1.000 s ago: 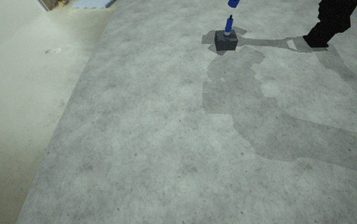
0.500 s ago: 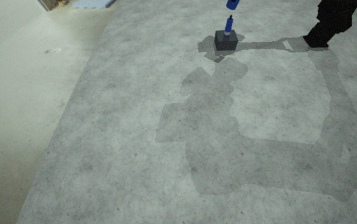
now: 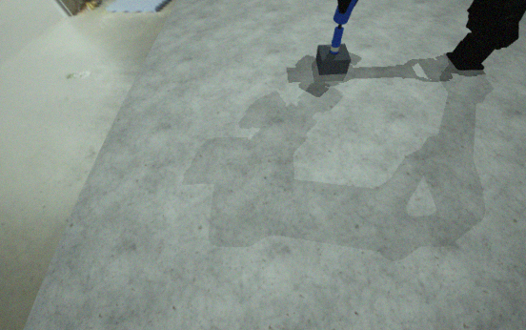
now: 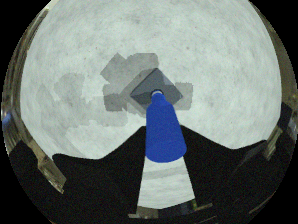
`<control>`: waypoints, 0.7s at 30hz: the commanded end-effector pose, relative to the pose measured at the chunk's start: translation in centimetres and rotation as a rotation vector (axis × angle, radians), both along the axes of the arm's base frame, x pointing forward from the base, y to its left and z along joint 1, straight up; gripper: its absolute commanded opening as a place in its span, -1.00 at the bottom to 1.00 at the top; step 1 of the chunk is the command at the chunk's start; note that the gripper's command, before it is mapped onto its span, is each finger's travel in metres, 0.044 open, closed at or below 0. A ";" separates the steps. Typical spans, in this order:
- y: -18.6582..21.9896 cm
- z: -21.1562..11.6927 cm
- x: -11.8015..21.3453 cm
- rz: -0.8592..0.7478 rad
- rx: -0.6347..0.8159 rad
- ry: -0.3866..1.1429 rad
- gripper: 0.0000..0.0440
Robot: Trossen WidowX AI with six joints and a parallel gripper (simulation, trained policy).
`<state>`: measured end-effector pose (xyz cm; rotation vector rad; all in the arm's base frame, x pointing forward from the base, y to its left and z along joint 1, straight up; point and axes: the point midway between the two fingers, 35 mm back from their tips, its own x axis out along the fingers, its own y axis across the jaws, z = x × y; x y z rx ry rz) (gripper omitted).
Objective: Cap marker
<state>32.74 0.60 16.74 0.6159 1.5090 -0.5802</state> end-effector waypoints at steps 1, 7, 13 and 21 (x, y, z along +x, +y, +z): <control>0.0 -0.5 -0.1 -0.012 0.005 0.022 -1.00; -0.1 -1.2 -0.1 -0.023 0.006 0.039 -1.00; -0.1 -2.7 -0.1 -0.017 0.015 0.060 -1.00; -0.2 -4.9 0.0 -0.003 0.023 0.080 -1.00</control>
